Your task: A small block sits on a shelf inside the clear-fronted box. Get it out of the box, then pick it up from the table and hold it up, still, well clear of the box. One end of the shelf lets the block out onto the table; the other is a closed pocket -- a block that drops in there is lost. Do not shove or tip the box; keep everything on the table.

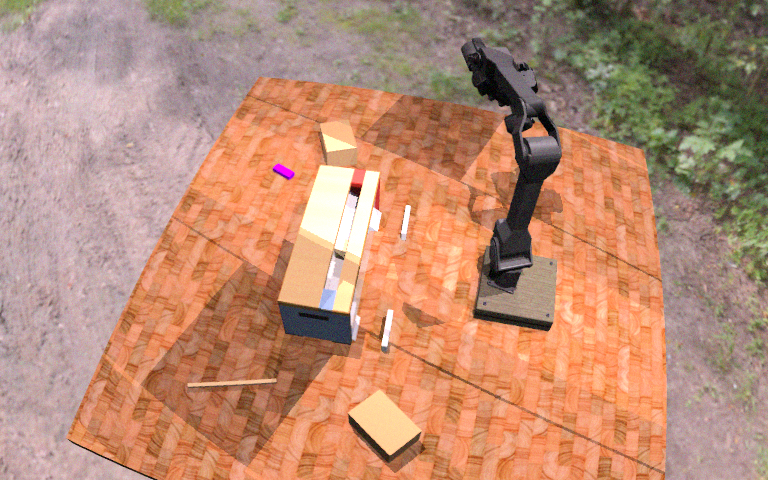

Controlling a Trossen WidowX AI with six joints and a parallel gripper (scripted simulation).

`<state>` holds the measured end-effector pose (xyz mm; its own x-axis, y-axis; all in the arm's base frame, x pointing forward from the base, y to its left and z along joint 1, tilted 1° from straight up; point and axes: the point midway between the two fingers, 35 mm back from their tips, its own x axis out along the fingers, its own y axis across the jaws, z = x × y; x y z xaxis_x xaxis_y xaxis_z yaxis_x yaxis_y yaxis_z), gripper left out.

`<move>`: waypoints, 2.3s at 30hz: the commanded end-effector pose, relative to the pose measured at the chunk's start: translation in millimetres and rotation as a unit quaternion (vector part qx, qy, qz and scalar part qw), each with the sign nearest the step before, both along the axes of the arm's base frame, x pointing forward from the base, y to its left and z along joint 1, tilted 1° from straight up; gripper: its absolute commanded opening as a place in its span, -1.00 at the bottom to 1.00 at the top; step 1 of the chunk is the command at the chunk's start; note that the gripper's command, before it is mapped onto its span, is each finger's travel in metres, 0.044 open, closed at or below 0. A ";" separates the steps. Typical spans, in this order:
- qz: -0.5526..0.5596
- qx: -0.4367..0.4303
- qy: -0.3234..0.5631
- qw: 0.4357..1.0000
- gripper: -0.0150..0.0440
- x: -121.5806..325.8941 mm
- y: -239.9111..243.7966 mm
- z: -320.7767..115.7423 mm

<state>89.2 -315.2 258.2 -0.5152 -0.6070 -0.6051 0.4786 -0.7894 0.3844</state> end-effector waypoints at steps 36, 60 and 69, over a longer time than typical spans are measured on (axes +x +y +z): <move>0.790 0.252 0.536 0.157 0.86 230.6 264.4 -70.3; 0.577 0.046 0.581 -0.572 0.86 188.3 462.9 -101.4; 0.577 0.046 0.581 -0.572 0.86 188.3 462.9 -101.4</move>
<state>279.9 144.2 157.2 0.1171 -0.3305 -0.9365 -0.9705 -0.2382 -0.0372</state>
